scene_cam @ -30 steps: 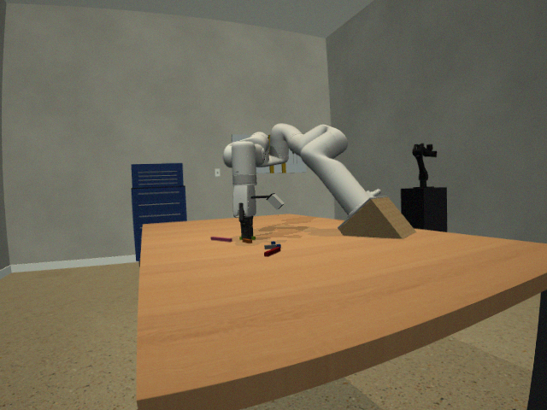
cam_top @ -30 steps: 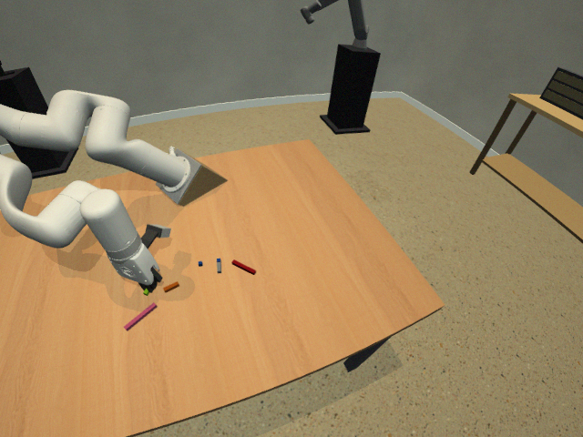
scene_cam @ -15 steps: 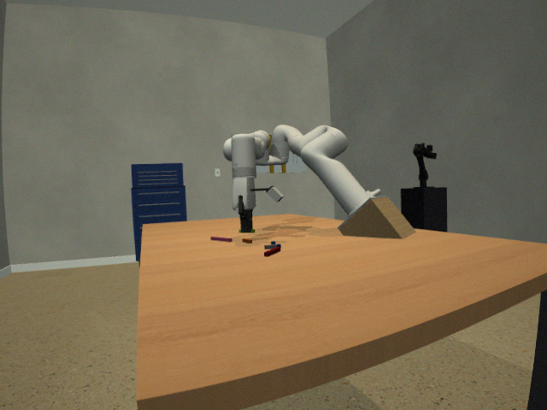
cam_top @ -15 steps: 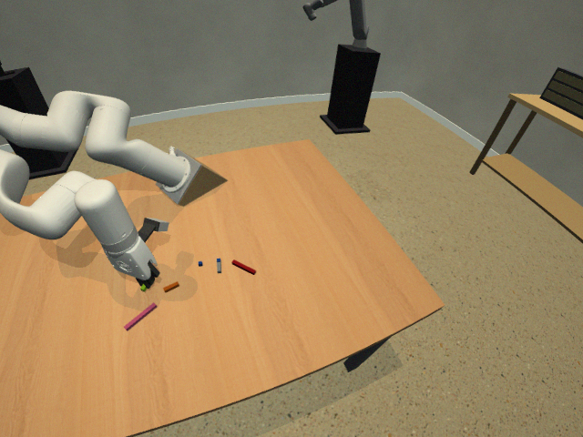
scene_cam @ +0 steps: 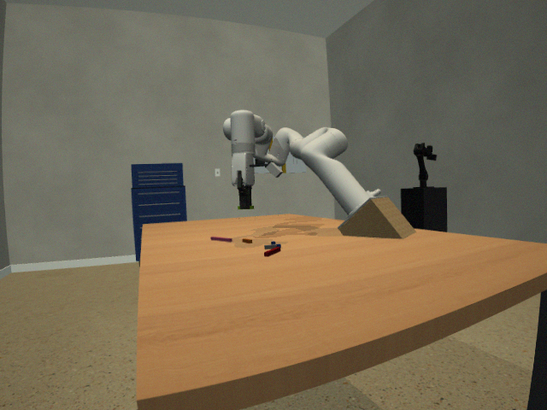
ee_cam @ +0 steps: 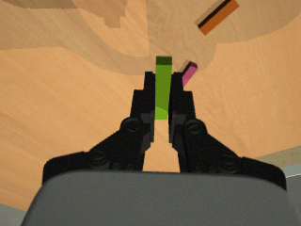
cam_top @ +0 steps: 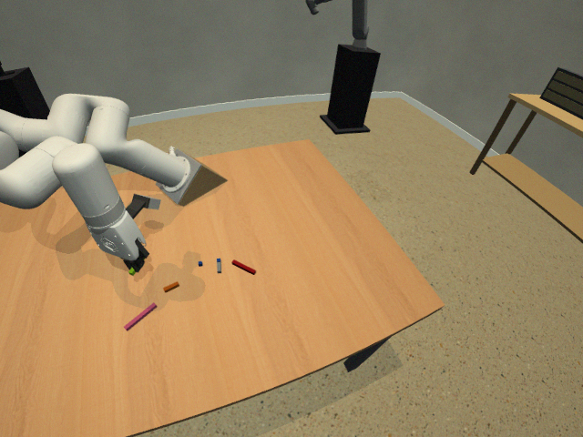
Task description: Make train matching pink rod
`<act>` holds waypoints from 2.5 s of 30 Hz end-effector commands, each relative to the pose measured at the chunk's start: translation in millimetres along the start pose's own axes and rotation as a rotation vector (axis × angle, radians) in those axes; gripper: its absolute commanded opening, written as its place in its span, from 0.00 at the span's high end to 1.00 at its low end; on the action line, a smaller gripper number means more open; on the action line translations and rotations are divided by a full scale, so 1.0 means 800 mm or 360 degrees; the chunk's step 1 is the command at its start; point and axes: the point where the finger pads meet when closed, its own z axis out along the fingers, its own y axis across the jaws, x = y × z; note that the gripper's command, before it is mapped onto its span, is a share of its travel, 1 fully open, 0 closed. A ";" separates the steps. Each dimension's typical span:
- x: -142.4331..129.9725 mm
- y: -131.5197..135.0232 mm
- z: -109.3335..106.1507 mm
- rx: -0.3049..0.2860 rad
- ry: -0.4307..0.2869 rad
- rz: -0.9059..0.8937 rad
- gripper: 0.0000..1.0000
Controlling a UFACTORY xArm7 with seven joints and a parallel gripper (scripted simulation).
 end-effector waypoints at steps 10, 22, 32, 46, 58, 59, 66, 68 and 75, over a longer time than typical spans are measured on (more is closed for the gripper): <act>0.002 0.008 -0.005 -0.0002 0.0006 -0.0034 0.96; 0.050 0.130 -0.008 -0.0008 0.0041 -0.0454 0.96; 0.090 0.207 -0.005 -0.0005 -0.0011 -0.0689 0.96; 0.090 0.208 -0.005 -0.0005 -0.0012 -0.0692 0.96; 0.090 0.208 0.016 0.0001 -0.0002 -0.0696 0.96; 0.090 0.208 0.020 0.0001 -0.0002 -0.0696 0.96; 0.089 0.209 0.058 0.0001 -0.0002 -0.0696 0.96; 0.089 0.210 0.068 0.0001 -0.0001 -0.0696 0.96; 0.089 0.210 0.091 0.0001 -0.0002 -0.0696 0.96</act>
